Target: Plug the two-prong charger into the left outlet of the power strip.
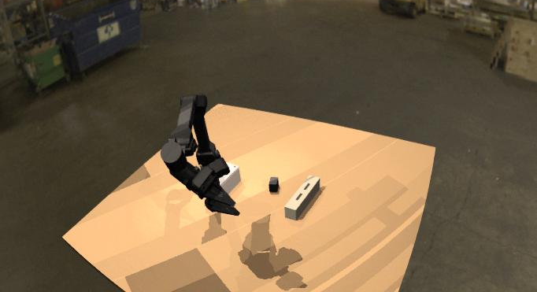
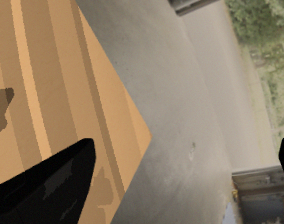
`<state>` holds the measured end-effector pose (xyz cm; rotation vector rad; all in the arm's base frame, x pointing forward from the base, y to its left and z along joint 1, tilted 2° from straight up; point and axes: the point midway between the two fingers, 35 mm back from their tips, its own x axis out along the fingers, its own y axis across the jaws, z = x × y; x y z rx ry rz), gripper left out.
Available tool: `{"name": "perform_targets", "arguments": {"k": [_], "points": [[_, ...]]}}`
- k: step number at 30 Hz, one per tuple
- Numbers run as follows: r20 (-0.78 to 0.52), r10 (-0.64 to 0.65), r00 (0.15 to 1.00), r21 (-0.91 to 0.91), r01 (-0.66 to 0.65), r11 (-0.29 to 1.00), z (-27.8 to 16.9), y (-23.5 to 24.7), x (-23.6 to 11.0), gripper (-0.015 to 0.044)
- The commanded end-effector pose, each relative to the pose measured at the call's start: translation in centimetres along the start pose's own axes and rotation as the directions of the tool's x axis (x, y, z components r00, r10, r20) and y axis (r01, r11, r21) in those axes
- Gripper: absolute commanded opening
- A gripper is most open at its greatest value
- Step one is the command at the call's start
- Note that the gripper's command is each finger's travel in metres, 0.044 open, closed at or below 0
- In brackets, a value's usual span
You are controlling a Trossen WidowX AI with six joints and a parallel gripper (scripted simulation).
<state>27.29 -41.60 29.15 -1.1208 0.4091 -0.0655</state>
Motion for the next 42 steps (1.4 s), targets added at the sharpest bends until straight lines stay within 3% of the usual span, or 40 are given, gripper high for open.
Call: {"name": "perform_targets", "arguments": {"k": [1, 23, 42], "points": [[0.000, 0.002, 1.000, 0.001, -0.002, 1.000, 0.1, 0.0, 0.1, 0.0426], [0.044, 0.224, 0.974, 0.045, -0.226, 0.973, 8.2, 7.4, 6.2, 0.0440], [0.072, 0.434, 0.898, 0.015, -0.437, 0.900, 15.8, 15.2, 8.5, 0.0440]]}}
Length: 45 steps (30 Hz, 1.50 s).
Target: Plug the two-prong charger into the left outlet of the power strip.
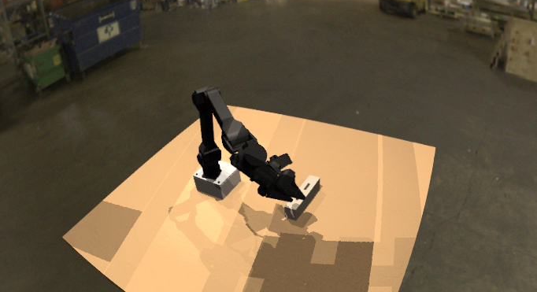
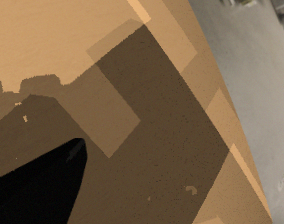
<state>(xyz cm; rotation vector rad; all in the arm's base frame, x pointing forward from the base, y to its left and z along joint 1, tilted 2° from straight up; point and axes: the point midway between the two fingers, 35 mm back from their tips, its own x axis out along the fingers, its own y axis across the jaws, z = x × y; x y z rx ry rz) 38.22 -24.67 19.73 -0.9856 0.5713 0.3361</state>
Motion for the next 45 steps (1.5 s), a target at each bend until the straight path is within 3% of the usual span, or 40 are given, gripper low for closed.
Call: {"name": "perform_targets", "arguments": {"k": [1, 23, 45], "points": [[-0.003, 0.042, 0.999, 0.001, -0.042, 0.999, 1.2, 1.4, 0.7, 0.0440], [-0.041, 0.306, 0.951, -0.079, -0.309, 0.948, 8.2, 10.7, 4.0, 0.0440], [-0.155, 0.517, 0.842, -0.211, -0.539, 0.815, 13.0, 20.6, 3.6, 0.0440]]}}
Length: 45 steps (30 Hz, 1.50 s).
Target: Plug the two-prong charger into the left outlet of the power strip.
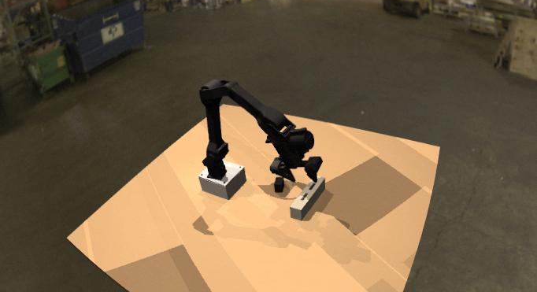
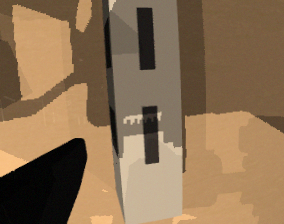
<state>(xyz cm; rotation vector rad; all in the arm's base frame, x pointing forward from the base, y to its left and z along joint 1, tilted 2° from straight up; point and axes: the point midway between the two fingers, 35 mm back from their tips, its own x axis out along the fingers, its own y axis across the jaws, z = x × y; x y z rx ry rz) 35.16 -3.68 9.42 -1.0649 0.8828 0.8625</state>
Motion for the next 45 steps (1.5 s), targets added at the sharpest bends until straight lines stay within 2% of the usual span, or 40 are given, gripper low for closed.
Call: {"name": "perform_targets", "arguments": {"k": [1, 25, 37, 45], "points": [[-0.020, 0.037, 0.999, -0.021, -0.037, 0.999, 0.8, 1.4, 0.3, 0.0440], [-0.182, 0.231, 0.956, -0.228, -0.269, 0.936, 4.7, 10.5, 1.8, 0.0440], [-0.279, 0.275, 0.920, -0.321, -0.359, 0.876, 5.5, 14.3, 1.7, 0.0440], [-0.283, 0.277, 0.918, -0.325, -0.363, 0.873, 5.4, 14.7, 2.4, 0.0440]]}}
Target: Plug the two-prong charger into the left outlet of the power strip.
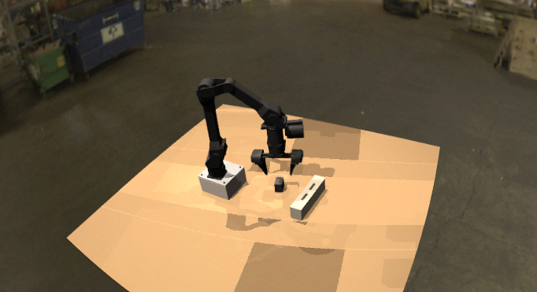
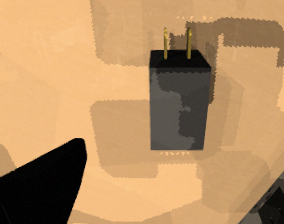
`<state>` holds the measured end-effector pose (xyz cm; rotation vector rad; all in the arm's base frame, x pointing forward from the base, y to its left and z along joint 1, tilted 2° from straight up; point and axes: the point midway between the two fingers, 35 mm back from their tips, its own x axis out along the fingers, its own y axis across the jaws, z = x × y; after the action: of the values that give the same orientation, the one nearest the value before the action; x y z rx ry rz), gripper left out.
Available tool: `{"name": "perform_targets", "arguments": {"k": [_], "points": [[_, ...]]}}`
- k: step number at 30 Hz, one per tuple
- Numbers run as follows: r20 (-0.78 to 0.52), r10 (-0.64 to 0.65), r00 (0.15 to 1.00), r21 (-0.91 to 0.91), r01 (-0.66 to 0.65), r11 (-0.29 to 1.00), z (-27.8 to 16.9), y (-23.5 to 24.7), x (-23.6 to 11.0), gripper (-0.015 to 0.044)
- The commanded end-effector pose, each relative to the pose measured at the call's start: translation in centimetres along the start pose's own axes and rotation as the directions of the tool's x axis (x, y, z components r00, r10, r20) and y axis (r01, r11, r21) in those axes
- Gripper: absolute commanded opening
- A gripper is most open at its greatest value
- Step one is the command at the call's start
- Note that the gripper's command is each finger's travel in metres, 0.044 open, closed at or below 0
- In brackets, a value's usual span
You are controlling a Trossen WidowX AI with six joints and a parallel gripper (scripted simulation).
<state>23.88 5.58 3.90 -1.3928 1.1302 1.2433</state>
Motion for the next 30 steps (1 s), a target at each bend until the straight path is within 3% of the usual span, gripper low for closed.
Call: {"name": "perform_targets", "arguments": {"k": [1, 30], "points": [[-0.005, 0.006, 1.000, 0.005, -0.006, 1.000, 0.0, 0.2, 0.7, 0.0440], [-0.005, 0.007, 1.000, 0.005, -0.007, 1.000, 0.3, 0.2, 4.9, 0.0440]]}}
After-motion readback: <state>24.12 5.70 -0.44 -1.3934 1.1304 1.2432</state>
